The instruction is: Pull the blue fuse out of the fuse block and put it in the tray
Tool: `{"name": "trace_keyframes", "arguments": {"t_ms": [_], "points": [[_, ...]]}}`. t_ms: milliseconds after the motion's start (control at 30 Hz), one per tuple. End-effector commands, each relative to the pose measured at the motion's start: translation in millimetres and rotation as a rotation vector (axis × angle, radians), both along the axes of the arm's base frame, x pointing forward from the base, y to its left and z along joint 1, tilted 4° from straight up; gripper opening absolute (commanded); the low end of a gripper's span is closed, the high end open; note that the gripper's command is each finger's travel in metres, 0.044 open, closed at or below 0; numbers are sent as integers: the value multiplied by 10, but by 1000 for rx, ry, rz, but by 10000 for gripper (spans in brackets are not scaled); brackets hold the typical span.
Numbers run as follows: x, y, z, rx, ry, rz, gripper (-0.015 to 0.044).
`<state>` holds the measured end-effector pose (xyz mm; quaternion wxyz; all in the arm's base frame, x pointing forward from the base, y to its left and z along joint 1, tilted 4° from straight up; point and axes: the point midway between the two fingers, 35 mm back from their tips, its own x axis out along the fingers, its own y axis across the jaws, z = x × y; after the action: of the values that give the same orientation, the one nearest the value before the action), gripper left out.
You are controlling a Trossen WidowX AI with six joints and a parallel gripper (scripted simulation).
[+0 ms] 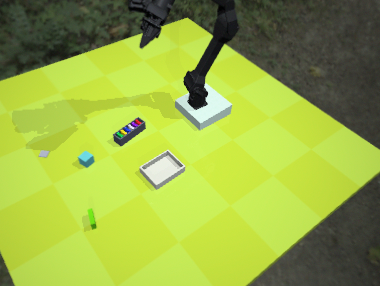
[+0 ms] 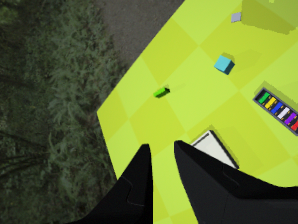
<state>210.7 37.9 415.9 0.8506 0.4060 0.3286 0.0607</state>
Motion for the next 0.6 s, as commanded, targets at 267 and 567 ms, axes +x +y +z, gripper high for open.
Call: {"name": "trace_keyframes", "arguments": {"t_ms": [267, 567], "points": [[750, -249, -952, -652, 8, 436, 70], [972, -341, -1492, -937, 13, 748, 70]]}}
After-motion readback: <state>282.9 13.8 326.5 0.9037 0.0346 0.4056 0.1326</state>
